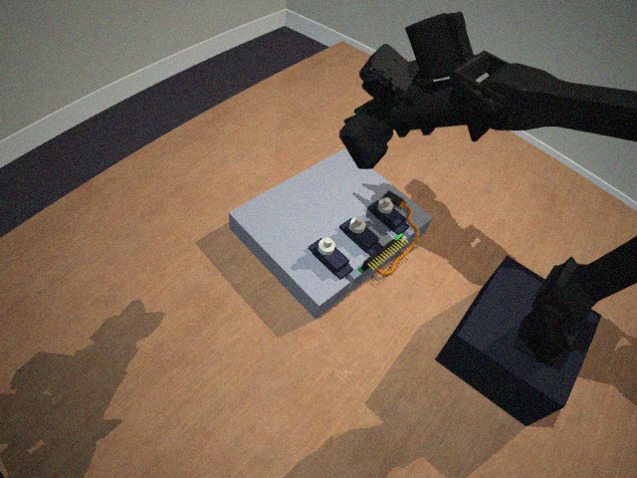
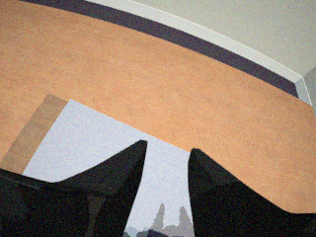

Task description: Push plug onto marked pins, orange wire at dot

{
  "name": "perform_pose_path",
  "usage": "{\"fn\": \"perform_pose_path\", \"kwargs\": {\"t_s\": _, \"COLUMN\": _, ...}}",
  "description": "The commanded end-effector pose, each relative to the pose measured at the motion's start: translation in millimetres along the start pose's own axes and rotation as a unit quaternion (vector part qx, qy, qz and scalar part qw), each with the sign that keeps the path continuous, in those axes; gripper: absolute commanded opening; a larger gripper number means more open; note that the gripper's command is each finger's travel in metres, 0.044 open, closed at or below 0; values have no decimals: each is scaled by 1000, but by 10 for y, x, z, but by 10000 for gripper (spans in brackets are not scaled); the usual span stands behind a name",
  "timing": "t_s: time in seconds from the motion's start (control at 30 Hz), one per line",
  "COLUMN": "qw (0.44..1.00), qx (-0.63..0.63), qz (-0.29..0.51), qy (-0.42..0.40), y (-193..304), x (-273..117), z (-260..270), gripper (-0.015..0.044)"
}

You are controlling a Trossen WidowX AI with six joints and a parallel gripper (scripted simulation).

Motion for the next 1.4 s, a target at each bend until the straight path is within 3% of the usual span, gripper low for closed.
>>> {"fn": "perform_pose_path", "kwargs": {"t_s": 0.0, "qw": 998, "qx": -6, "qz": 62, "qy": -7, "y": 143, "x": 184, "z": -114, "gripper": 115}}
{"fn": "perform_pose_path", "kwargs": {"t_s": 0.77, "qw": 908, "qx": 35, "qz": 401, "qy": -117, "y": 1365, "x": 827, "z": -713, "gripper": 115}}
{"fn": "perform_pose_path", "kwargs": {"t_s": 1.37, "qw": 903, "qx": 38, "qz": 409, "qy": -122, "y": 1613, "x": 1018, "z": -654, "gripper": 115}}
Point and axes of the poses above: the point midway between the two fingers, 35 mm back from their tips, its own x axis out along the fingers, its own z axis across the jaws, y = z × x, the point moved 5 cm from there along -x, back along the fingers, and after that the axes turned 6 degrees about -x, right-handed, at the moved point
